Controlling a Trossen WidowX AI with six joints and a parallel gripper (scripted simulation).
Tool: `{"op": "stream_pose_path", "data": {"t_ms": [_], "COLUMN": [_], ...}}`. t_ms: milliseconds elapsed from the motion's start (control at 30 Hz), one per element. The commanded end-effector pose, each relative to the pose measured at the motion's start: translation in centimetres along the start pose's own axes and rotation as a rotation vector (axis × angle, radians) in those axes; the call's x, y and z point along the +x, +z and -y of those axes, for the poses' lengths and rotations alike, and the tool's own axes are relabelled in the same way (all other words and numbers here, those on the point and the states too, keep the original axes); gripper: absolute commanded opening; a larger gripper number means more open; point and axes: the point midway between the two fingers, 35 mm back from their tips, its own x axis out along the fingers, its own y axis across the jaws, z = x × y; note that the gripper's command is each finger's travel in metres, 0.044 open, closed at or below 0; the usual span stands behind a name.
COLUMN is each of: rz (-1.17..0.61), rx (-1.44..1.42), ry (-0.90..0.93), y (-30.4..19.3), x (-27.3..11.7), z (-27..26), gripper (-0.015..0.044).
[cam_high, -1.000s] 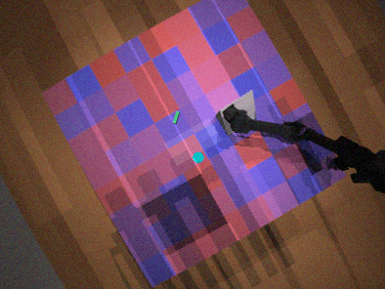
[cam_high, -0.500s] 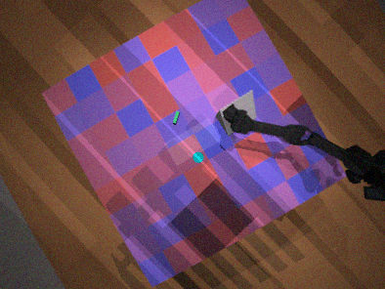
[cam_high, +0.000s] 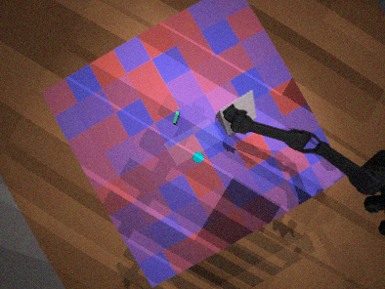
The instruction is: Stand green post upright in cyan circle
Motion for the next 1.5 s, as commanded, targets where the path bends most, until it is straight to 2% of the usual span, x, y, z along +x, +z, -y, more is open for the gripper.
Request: {"op": "stream_pose_path", "data": {"t_ms": [0,367,733,1100,1467], "rz": [-0.068,-0.225,-0.372,-0.508,-0.630], "rx": [0.073,0.258,0.439,0.619,0.802], "ry": [0.083,0.323,0.572,0.828,1.089], "y": [-2.5,-6.8,-8.5,-7.3,-3.4], "x": [-1.0,-5.3,-12.3,-21.3,-31.8], "z": [-5.0,-18.4,-31.2,-42.5,-51.2], "gripper": [0.0233,0.0233,0.0233,0.0233,0.0233]}}
